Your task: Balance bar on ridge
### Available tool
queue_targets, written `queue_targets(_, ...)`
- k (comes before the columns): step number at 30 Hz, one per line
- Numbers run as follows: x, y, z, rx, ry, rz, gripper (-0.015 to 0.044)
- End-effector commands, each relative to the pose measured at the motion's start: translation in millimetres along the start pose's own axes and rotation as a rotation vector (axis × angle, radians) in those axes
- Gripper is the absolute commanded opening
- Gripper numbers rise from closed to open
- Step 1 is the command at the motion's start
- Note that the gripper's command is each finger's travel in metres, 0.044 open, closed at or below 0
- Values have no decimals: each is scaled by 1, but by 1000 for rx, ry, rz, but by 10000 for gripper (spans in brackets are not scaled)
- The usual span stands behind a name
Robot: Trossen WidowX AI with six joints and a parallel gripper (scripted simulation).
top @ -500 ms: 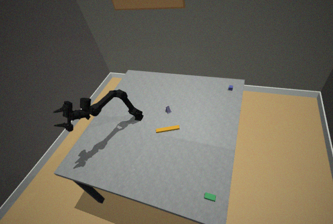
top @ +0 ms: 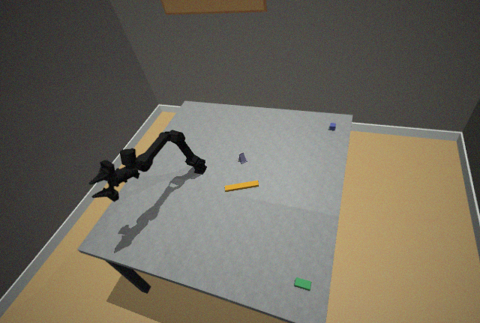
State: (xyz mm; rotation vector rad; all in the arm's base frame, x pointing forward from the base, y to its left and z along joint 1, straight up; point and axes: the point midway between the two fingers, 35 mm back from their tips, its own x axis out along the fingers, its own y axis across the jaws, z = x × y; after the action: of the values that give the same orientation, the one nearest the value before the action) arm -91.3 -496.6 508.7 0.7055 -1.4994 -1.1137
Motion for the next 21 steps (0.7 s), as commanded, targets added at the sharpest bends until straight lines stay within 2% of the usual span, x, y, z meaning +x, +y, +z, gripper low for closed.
queue_targets(1,-4,-17,-32,-64,68,-67,315)
queue_targets(11,-28,-48,-112,-215,264,-194,315)
queue_targets(21,-69,-71,-190,-367,494,-277,315)
